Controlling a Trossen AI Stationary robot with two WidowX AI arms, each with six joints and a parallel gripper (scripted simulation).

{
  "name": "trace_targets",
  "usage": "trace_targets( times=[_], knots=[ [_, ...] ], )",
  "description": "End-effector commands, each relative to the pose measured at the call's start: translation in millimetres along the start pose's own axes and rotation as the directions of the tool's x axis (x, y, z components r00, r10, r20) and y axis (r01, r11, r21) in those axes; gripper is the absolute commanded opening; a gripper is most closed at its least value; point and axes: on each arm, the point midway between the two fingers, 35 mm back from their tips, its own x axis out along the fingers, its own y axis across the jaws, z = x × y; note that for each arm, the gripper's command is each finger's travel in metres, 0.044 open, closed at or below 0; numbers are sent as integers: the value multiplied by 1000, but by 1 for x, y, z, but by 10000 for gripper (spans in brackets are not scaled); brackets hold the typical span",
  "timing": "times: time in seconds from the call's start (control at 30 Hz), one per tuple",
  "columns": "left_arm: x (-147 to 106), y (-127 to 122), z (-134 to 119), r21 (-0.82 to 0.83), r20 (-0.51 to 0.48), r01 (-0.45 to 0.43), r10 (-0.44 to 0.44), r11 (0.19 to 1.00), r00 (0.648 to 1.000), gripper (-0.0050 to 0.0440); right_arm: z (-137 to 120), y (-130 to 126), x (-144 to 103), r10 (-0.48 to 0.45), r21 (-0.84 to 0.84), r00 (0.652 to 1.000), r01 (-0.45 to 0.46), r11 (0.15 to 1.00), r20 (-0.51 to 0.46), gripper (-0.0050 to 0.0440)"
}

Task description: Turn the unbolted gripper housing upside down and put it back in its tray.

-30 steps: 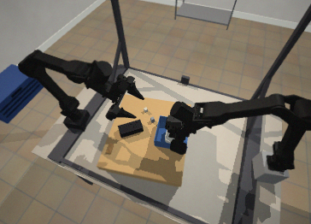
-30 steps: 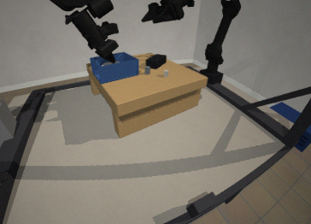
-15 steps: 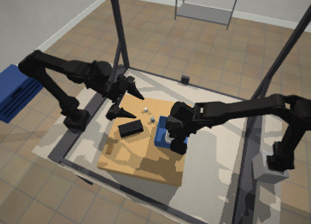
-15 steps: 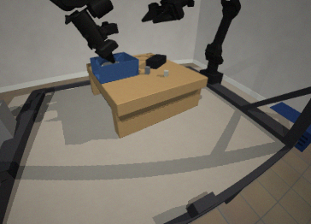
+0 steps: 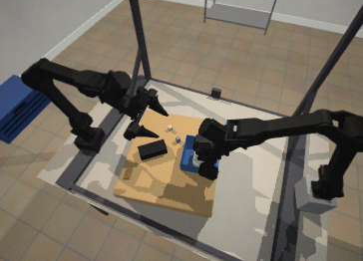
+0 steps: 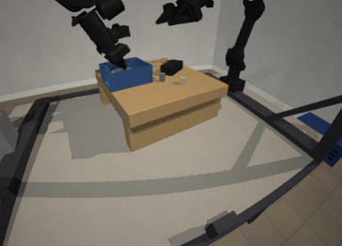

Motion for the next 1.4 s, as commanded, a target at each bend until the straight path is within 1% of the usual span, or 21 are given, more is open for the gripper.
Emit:
trace_targets(
  times=[0.0,1.37],
  knots=[
    [-9,0,5,2,20,4,-4,1000,1000,0,8,-1,-7,-4,-3,1000,4,1000,26,436],
    [-13,-1,-8,2,19,4,-4,1000,1000,0,8,-1,-7,-4,-3,1000,4,1000,26,436]
  ],
)
